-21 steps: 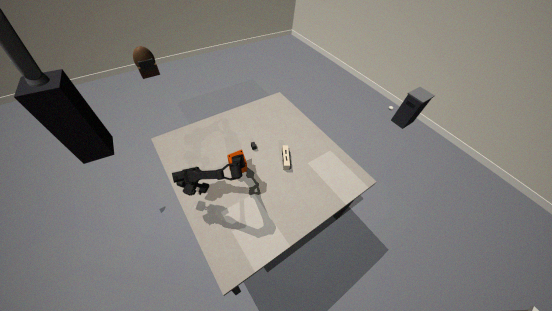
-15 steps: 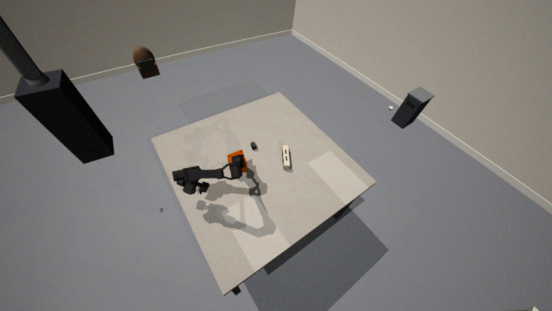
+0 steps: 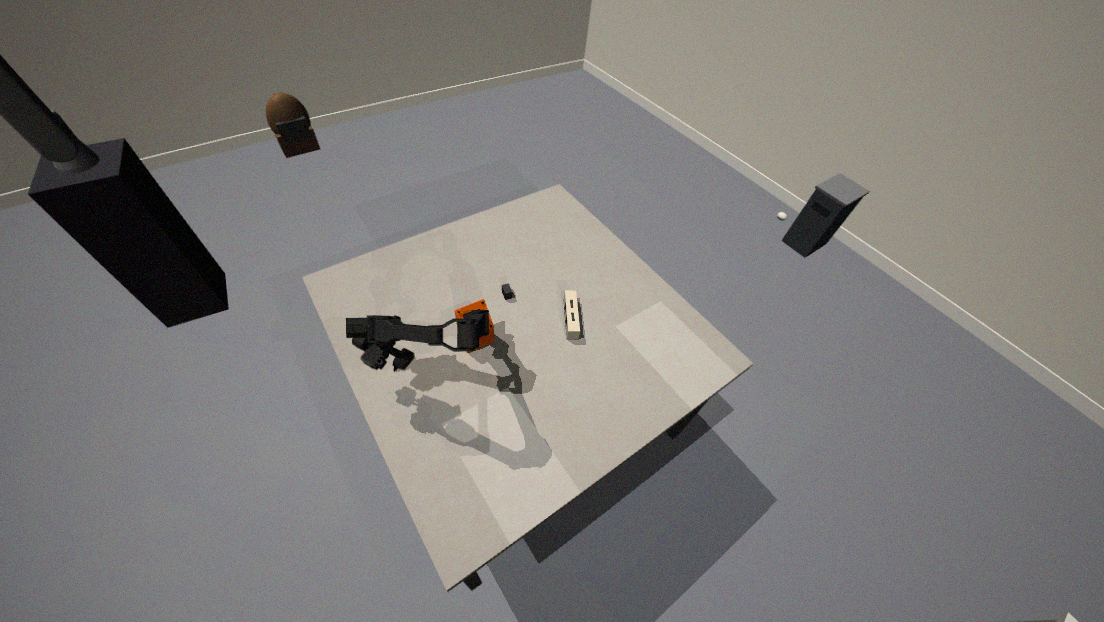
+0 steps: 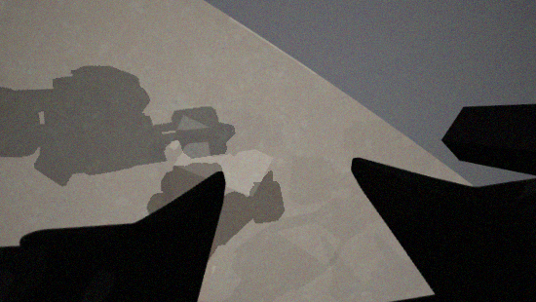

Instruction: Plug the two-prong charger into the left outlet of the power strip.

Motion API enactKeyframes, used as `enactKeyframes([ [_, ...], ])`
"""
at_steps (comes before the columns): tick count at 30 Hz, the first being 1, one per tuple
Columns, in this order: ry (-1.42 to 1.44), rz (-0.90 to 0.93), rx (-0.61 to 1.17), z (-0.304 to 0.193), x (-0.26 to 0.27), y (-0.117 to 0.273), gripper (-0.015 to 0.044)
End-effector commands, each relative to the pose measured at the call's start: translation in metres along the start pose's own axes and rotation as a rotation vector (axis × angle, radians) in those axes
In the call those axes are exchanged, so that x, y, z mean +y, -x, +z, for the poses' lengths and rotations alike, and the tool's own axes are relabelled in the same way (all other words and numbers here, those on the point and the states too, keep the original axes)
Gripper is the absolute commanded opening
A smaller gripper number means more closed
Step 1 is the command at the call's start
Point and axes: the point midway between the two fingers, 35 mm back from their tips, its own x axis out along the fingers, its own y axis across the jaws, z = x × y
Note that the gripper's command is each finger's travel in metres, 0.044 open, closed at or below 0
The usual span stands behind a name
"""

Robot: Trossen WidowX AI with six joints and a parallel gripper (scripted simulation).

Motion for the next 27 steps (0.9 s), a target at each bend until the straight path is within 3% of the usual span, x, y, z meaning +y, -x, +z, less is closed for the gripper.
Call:
enactKeyframes([
  [1,-0.059,-0.032,0.018,-0.016,-0.013,0.007,0.044],
  [27,-0.387,-0.232,0.098,-0.114,-0.072,0.063,0.044],
])
